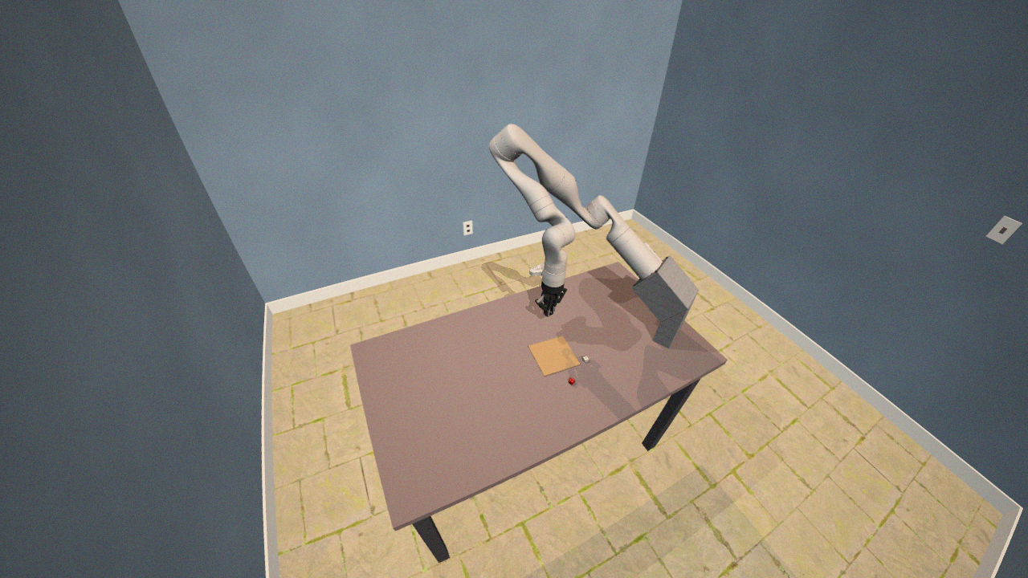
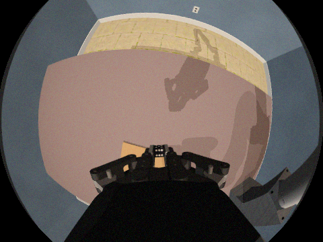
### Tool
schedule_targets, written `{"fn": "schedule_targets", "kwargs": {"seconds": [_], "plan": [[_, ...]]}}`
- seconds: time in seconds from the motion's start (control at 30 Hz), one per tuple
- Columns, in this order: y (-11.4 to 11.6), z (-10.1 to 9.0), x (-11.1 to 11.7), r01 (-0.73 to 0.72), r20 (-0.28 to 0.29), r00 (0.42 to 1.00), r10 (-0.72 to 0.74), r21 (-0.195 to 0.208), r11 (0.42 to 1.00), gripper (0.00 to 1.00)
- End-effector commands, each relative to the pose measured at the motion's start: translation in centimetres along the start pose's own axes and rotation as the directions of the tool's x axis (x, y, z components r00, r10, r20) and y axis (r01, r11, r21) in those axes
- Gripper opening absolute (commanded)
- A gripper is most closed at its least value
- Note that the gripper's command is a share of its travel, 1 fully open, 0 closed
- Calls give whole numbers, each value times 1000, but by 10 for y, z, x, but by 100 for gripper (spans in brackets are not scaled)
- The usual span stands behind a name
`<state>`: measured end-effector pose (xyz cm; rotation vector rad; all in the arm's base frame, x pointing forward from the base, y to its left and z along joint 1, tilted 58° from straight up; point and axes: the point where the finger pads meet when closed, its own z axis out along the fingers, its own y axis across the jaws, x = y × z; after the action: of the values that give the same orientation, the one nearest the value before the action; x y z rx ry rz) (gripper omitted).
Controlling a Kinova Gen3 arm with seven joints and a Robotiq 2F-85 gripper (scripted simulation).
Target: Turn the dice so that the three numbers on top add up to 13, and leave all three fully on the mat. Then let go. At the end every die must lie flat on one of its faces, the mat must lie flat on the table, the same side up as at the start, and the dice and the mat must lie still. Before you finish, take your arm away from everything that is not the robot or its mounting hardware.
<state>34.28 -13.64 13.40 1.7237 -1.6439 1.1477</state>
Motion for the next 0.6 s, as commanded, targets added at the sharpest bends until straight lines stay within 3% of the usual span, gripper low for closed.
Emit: {"fn": "schedule_targets", "kwargs": {"seconds": [0.0, 0.13, 0.2, 0.4, 0.57], "plan": [[-2, -3, -2, 5, 2, 1000, -5, 2, 1000, 11], [-6, -5, -27, -35, 2, 999, 35, 4, 999, 11], [-6, -5, -27, -35, 2, 999, 35, 4, 999, 11], [-5, -7, -100, -146, 4, 989, 146, 0, 989, 11], [-4, -7, -108, -157, 4, 988, 157, -1, 988, 11]]}}
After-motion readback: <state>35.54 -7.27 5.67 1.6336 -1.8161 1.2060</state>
